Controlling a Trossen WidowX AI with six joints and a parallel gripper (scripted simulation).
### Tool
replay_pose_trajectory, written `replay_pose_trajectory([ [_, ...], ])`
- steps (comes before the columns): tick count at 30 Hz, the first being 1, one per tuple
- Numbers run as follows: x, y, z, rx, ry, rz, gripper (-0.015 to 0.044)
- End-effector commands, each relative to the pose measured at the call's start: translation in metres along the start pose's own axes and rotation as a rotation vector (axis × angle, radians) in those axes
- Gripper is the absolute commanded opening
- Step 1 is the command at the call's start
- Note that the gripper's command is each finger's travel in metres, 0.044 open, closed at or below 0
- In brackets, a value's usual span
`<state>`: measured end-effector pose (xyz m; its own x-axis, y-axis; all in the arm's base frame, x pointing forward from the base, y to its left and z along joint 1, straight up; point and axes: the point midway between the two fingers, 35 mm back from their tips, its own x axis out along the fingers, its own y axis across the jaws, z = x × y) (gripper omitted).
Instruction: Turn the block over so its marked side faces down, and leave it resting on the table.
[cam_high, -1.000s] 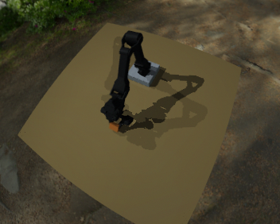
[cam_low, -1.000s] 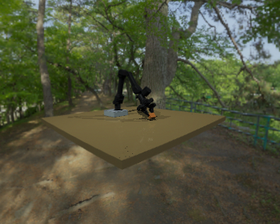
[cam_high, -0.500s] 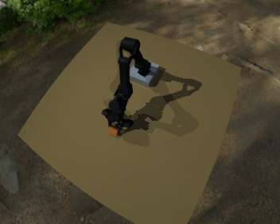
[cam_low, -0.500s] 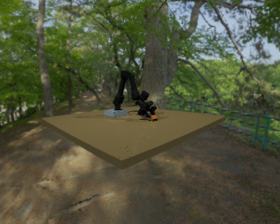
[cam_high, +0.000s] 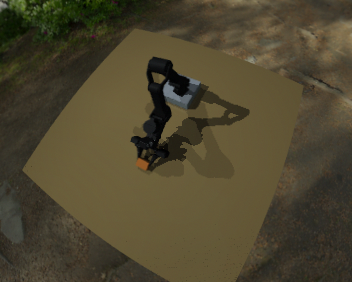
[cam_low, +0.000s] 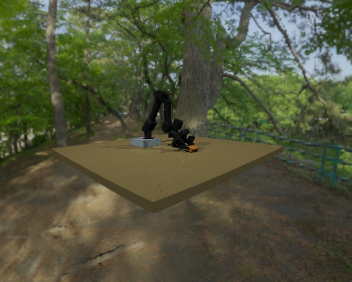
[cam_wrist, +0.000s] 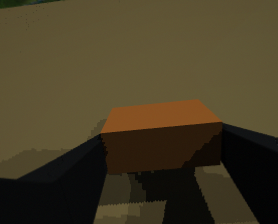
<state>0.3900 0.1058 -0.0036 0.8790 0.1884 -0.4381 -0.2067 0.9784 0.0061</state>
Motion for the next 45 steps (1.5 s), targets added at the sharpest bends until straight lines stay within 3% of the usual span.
replay_pose_trajectory([
  [1,-0.0065,-0.0014,-0.0092,-0.003,-0.033,-0.005,0.0],
  [24,-0.0164,-0.002,-0.0068,-0.001,-0.12,-0.006,0.0],
  [40,-0.0164,-0.002,-0.0068,-0.001,-0.12,-0.006,0.042],
  [45,-0.0164,-0.002,-0.0068,-0.001,-0.12,-0.006,0.044],
])
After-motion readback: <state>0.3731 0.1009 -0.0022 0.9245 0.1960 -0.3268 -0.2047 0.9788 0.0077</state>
